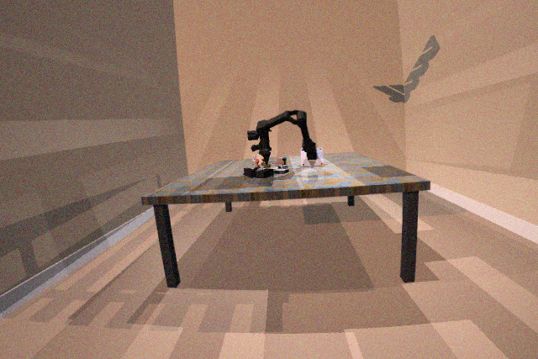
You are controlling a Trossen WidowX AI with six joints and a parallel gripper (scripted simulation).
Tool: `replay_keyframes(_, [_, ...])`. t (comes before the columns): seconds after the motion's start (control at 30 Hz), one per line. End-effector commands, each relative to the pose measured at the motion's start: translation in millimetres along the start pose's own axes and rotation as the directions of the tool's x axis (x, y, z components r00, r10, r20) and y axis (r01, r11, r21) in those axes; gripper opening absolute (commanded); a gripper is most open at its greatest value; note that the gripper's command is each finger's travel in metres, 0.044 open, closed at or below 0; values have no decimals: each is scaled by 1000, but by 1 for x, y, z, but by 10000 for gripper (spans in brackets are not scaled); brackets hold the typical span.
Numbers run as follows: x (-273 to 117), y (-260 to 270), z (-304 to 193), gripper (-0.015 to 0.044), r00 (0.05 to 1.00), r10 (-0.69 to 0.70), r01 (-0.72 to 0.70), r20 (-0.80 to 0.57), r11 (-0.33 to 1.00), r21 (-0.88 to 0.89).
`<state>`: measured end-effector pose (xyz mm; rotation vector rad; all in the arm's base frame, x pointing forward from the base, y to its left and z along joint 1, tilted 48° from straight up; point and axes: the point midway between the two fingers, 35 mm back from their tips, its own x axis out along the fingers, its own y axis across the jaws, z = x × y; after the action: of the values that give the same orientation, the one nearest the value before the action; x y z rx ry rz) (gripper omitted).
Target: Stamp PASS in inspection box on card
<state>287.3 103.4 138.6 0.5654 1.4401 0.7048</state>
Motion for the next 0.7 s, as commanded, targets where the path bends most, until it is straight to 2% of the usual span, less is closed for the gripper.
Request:
replay_keyframes(0.0, [-3,-1,2,0,1000,-5,5,2,1000,-4])
replay_keyframes(0.67, [-13,-1,2,0,1000,-9,9,1,1000,-4])
